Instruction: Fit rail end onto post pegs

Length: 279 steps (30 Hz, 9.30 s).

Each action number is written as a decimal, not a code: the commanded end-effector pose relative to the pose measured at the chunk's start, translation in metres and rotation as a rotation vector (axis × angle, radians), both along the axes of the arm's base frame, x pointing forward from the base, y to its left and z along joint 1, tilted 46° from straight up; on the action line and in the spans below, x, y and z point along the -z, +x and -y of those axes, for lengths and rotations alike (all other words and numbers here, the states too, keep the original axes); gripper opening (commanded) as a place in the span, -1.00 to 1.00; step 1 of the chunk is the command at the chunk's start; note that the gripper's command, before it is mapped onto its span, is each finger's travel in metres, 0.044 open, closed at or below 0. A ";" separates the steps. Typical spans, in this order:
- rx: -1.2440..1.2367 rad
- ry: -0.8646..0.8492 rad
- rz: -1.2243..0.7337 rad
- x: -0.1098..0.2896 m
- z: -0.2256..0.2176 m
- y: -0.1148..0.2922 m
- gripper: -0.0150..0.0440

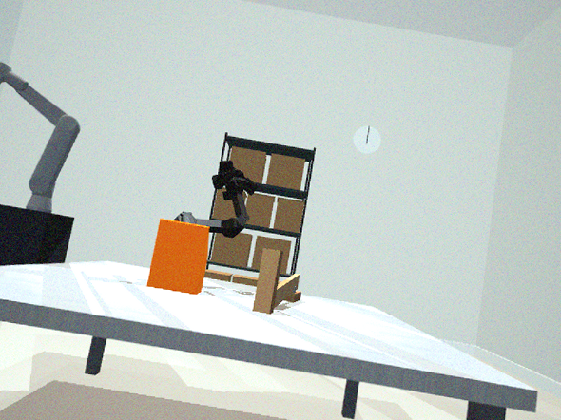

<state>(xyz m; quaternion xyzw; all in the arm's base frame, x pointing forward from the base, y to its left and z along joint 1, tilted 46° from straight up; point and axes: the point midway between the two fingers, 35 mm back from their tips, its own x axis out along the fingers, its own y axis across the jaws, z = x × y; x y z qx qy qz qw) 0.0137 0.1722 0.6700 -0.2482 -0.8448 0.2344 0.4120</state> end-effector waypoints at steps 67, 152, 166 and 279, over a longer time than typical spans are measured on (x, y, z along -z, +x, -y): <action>0.607 2.285 -1.485 0.263 0.597 0.141 1.00; 0.396 -1.555 -2.215 0.724 0.119 0.352 1.00; 0.393 -1.554 -2.215 0.739 0.103 0.349 1.00; 0.393 -1.554 -2.214 0.721 0.122 0.354 -0.49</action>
